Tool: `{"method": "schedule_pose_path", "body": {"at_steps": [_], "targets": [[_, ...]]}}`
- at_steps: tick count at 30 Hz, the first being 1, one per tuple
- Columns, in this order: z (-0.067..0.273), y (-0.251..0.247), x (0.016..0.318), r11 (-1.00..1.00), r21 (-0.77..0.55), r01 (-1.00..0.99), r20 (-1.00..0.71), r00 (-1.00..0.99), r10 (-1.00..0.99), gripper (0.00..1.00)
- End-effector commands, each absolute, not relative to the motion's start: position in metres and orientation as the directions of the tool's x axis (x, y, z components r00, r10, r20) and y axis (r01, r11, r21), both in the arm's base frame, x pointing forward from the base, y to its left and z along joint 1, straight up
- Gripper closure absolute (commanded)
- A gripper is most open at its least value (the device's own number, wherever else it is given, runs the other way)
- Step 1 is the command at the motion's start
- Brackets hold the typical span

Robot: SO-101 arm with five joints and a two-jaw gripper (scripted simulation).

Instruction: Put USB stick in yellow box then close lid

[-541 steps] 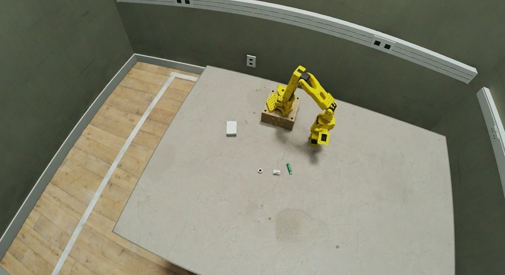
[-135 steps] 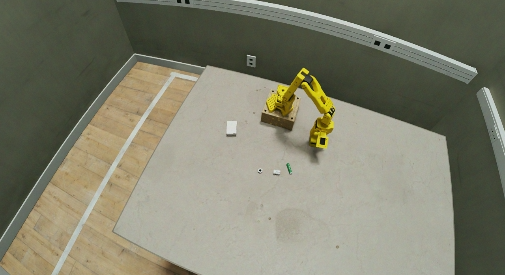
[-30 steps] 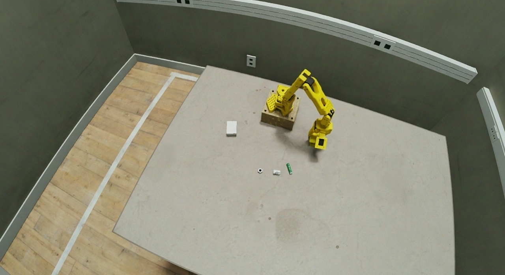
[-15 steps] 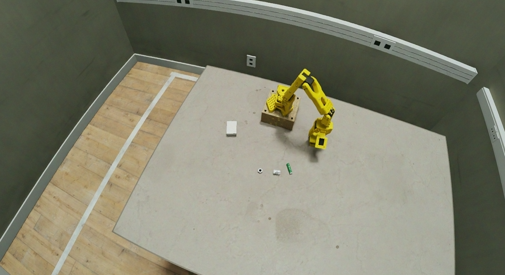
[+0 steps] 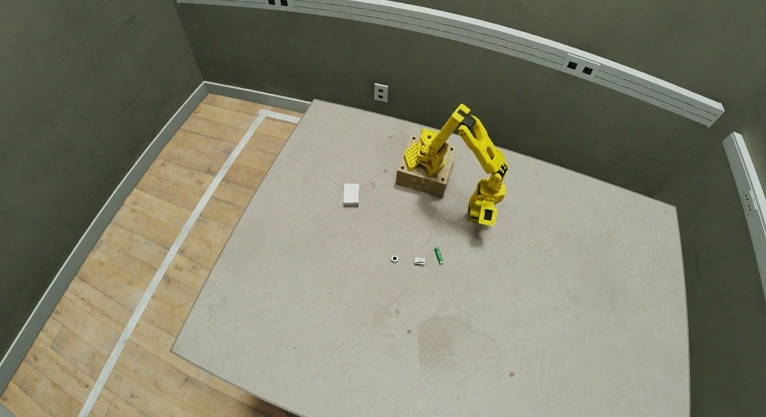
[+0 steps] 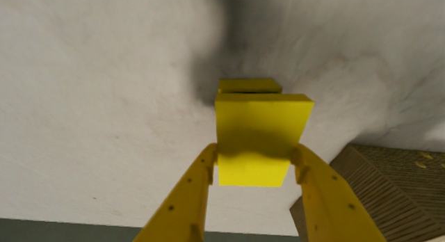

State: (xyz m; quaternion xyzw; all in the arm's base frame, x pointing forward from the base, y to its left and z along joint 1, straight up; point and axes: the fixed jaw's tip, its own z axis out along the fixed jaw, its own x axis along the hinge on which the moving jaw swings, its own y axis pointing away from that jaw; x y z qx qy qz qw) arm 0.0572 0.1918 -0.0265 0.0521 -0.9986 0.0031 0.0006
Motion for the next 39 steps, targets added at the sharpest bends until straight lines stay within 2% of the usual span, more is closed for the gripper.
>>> {"method": "schedule_pose_path", "body": {"at_steps": [1,39], "targets": [[-0.024,0.1927,0.0581,0.994,0.012,-0.106,-0.005,-0.994,-0.106,0.78],[-0.0318,0.1927,0.0581,0.994,0.015,-0.106,-0.007,-0.994,-0.106,0.78]]}}
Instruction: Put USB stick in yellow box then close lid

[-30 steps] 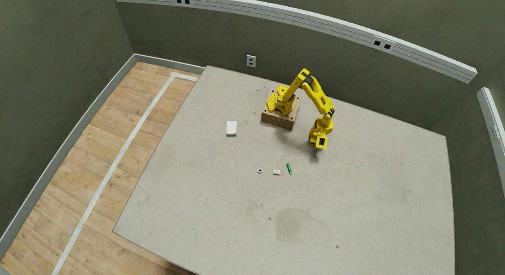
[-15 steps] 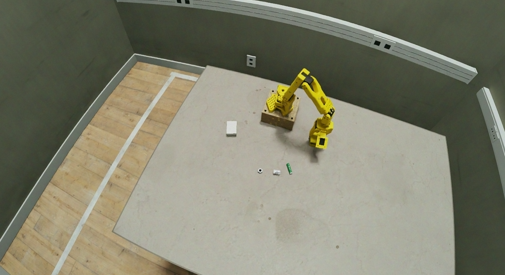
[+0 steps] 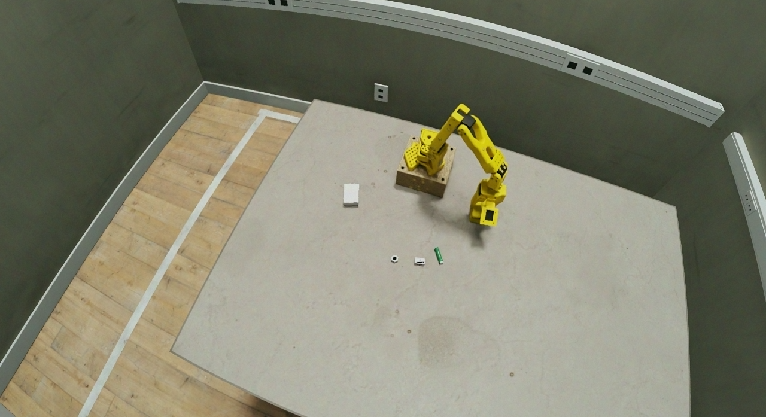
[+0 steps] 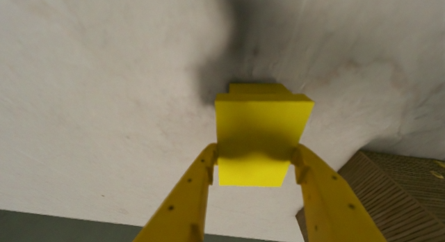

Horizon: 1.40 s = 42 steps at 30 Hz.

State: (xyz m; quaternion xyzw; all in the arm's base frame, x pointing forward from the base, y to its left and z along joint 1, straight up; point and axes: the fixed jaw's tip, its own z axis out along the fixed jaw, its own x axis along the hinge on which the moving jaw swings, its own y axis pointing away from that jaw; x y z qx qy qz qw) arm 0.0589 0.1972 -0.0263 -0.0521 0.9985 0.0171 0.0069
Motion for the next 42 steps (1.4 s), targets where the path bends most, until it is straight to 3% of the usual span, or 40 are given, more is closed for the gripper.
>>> {"method": "schedule_pose_path", "body": {"at_steps": [1,42], "targets": [[-0.0324,0.1927,0.0582,0.994,0.015,-0.106,-0.007,-0.994,-0.106,0.78],[-0.031,0.1927,0.0581,0.994,0.015,-0.106,-0.007,-0.994,-0.106,0.78]]}}
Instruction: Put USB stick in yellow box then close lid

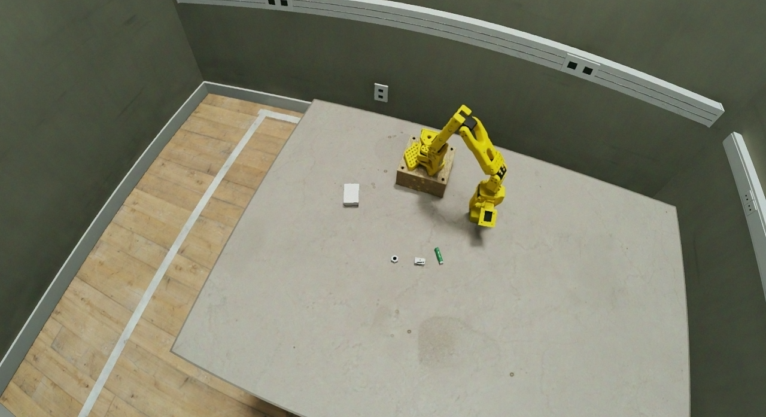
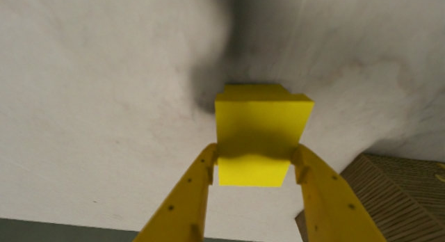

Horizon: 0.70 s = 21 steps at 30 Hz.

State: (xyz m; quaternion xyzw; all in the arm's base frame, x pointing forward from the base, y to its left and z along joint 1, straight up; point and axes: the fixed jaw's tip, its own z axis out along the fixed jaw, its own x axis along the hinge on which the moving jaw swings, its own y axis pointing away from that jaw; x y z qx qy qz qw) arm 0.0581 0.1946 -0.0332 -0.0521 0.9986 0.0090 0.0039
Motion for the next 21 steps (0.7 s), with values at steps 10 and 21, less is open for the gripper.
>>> {"method": "schedule_pose_path", "body": {"at_steps": [10,21], "targets": [[-0.0245,0.1926,0.0581,0.994,0.015,-0.106,-0.007,-0.994,-0.106,0.78],[-0.024,0.1925,0.058,0.994,0.014,-0.106,-0.006,-0.994,-0.106,0.78]]}}
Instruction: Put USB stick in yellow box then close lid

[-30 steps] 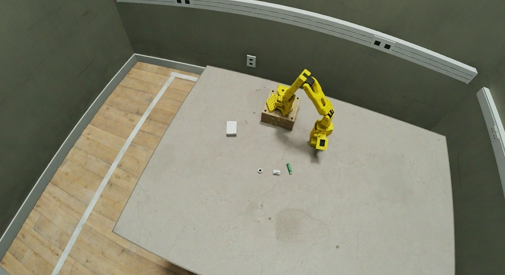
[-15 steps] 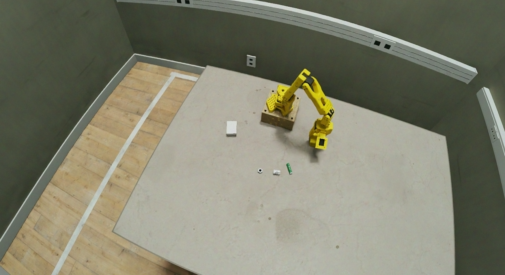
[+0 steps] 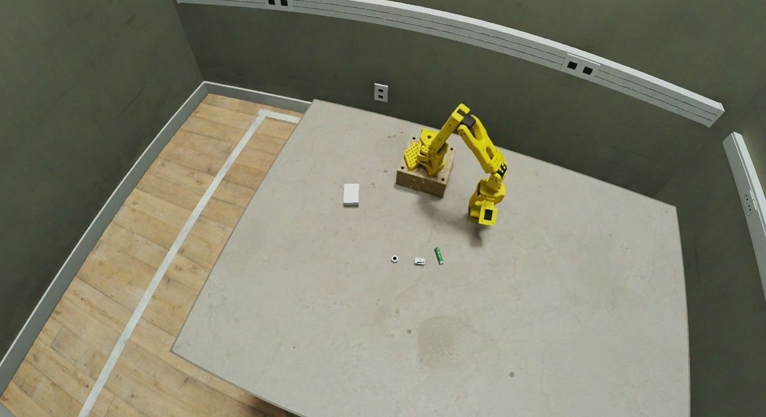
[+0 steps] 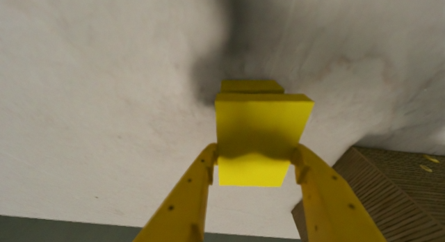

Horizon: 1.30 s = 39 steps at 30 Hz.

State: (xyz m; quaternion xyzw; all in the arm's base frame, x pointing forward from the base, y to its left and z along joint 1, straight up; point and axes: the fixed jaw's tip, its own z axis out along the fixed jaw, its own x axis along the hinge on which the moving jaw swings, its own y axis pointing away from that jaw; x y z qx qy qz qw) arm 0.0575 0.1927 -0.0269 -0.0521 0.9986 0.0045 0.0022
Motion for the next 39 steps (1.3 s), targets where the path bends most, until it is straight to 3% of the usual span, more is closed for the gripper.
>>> {"method": "schedule_pose_path", "body": {"at_steps": [1,39], "targets": [[-0.024,0.1924,0.058,0.994,0.014,-0.106,-0.006,-0.994,-0.106,0.78],[-0.0251,0.1885,0.0569,0.994,0.0,-0.108,0.0,-0.994,-0.108,0.78]]}}
